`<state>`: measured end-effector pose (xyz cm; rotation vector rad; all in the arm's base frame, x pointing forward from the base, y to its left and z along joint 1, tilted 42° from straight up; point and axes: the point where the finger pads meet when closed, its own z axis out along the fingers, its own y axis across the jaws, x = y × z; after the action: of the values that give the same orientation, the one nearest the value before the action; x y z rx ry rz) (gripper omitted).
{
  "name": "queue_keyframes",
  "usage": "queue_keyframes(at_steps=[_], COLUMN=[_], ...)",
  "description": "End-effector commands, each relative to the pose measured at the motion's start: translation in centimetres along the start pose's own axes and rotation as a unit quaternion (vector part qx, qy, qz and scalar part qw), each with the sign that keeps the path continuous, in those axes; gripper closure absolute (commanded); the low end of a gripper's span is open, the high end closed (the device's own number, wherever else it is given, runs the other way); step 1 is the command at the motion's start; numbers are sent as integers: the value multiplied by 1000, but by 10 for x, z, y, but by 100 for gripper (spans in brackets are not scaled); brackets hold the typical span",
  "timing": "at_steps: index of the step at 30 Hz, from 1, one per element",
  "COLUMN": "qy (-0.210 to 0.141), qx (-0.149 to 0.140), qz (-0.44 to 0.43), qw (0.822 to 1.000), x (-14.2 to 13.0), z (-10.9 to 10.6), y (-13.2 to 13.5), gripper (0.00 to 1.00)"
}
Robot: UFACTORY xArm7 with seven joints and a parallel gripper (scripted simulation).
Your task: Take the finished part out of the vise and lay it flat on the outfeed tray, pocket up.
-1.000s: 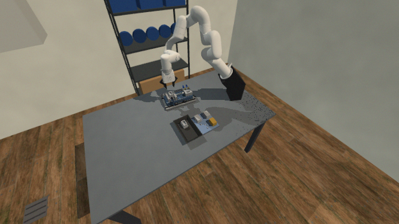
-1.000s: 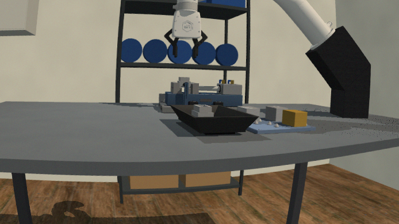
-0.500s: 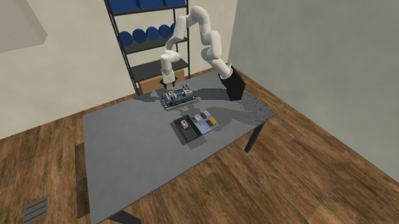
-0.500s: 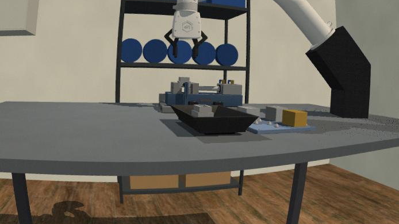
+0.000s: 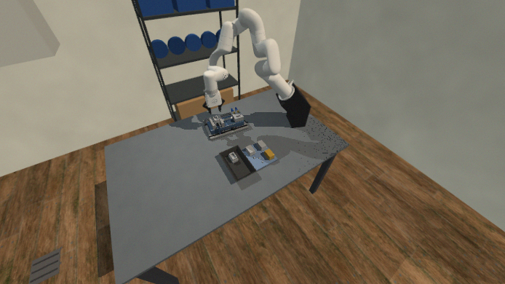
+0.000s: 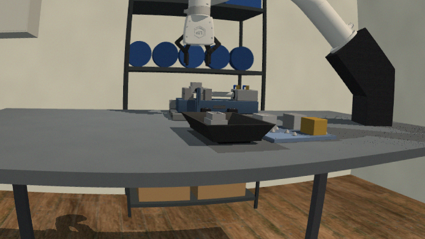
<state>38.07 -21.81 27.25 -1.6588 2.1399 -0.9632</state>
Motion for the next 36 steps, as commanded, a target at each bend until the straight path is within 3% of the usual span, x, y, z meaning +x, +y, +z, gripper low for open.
queue_keyframes(at_steps=[1,20,36], qy=[0,0,0], qx=[2,2,2], qz=[0,0,0], qw=[1000,1000,1000], x=[0,0,0], z=[7,38,48], y=[-1,-2,-2], gripper=[31,31,31])
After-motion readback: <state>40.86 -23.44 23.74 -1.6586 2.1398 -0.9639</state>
